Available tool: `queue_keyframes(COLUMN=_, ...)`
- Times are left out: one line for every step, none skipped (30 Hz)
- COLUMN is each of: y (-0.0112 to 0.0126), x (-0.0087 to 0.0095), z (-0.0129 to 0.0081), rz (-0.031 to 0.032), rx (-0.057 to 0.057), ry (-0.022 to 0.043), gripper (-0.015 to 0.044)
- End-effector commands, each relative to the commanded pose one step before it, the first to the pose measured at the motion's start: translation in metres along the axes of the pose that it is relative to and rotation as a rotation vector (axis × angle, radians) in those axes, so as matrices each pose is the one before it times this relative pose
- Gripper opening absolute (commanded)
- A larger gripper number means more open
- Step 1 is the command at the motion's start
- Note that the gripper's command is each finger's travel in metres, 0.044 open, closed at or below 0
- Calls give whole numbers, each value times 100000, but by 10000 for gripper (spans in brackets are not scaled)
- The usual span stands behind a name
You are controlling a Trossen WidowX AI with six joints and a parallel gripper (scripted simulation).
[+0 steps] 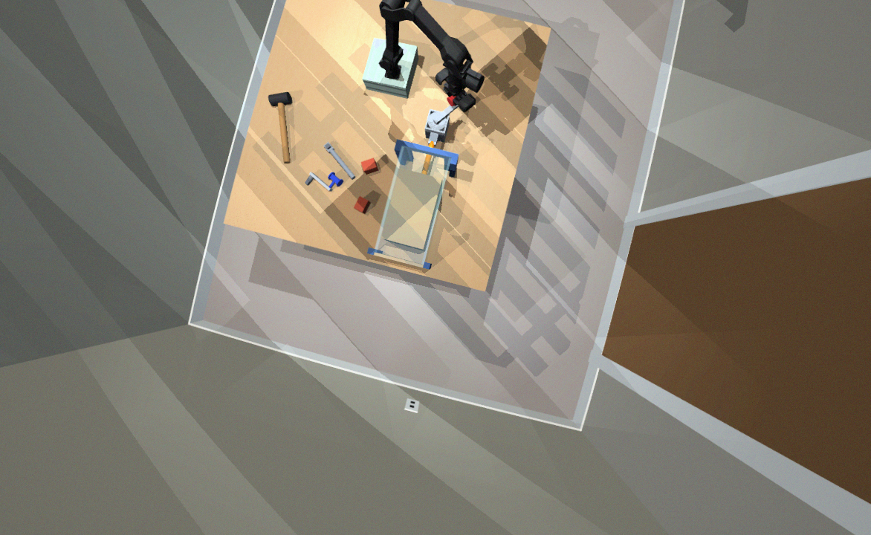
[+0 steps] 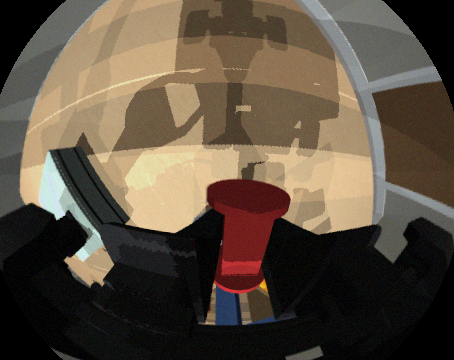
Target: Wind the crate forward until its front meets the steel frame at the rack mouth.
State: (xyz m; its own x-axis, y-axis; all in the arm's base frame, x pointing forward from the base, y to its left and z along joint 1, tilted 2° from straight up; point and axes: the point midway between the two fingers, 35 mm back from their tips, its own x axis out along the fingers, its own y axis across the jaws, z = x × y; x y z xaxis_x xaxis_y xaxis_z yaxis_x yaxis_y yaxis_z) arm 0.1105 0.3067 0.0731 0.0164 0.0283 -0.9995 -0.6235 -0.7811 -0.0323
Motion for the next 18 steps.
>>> queue_keyframes(y=1772, x=239, z=-221, rz=3579, rx=307, ry=503, gripper=0)
queue_keyframes(y=113, x=2, z=-25, rz=9, rx=0, ry=2, gripper=0)
queue_keyframes(y=189, x=2, z=-48, rz=15, rx=0, ry=4, gripper=0)
queue_keyframes(y=112, x=2, z=-29, rz=9, rx=0, ry=2, gripper=0)
queue_keyframes(y=188, x=2, z=-54, rz=14, rx=0, ry=4, gripper=0)
queue_keyframes(y=111, x=2, z=-32, rz=9, rx=0, ry=2, gripper=0)
queue_keyframes(y=186, x=2, z=-60, rz=14, rx=0, ry=5, gripper=0)
queue_keyframes(y=110, x=2, z=-36, rz=8, rx=0, ry=3, gripper=0)
queue_keyframes(y=184, x=2, z=-66, rz=14, rx=0, ry=5, gripper=0)
queue_keyframes(y=109, x=2, z=-39, rz=8, rx=0, ry=3, gripper=0)
queue_keyframes(y=181, x=2, z=-72, rz=14, rx=0, ry=6, gripper=0)
queue_keyframes(y=108, x=2, z=-43, rz=8, rx=0, ry=3, gripper=0)
queue_keyframes(y=179, x=2, z=-77, rz=14, rx=0, ry=6, gripper=0)
queue_keyframes(y=107, x=2, z=-46, rz=8, rx=0, ry=4, gripper=0)
queue_keyframes(y=176, x=2, z=-83, rz=13, rx=0, ry=6, gripper=0)
queue_keyframes(y=105, x=2, z=-49, rz=8, rx=0, ry=4, gripper=0)
queue_keyframes(y=174, x=2, z=-88, rz=13, rx=0, ry=7, gripper=0)
queue_keyframes(y=104, x=2, z=-53, rz=8, rx=0, ry=4, gripper=0)
